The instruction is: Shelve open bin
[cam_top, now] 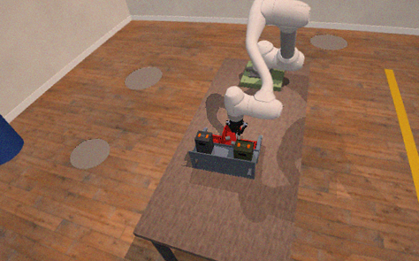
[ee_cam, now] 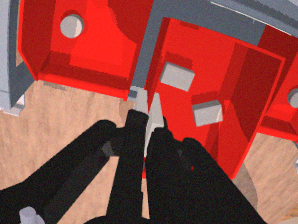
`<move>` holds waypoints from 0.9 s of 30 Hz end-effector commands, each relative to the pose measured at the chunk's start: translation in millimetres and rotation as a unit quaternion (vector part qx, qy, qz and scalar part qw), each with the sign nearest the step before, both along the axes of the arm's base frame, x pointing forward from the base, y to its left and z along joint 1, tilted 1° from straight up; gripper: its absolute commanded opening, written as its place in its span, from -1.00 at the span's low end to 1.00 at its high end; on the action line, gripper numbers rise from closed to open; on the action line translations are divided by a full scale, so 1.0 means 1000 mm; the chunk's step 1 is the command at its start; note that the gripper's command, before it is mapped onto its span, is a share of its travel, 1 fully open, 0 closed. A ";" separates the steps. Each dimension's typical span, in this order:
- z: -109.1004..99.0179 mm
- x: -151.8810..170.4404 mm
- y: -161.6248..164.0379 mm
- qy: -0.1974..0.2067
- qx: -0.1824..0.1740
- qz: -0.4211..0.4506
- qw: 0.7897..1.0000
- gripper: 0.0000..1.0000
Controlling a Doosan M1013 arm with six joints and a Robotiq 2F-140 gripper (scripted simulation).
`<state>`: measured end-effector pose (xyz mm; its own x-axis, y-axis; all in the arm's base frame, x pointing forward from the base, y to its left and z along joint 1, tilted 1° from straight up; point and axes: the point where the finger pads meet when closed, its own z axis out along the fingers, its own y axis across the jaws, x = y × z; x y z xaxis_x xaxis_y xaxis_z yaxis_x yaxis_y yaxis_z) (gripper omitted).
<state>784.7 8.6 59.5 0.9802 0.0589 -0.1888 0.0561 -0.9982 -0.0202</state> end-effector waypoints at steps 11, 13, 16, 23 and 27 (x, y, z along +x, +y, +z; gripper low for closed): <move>0.000 0.002 0.000 -0.002 0.000 0.000 1.000 -1.00; 0.000 0.003 0.000 -0.003 0.000 0.000 1.000 -1.00; 0.000 0.005 0.000 -0.005 0.000 0.000 1.000 -1.00; -0.001 0.009 0.001 -0.009 0.001 0.000 1.000 -1.00; -0.001 0.011 0.001 -0.011 0.001 0.000 1.000 -1.00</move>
<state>794.7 9.2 58.3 0.9839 0.0587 -0.1686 0.0561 -0.9982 -0.0202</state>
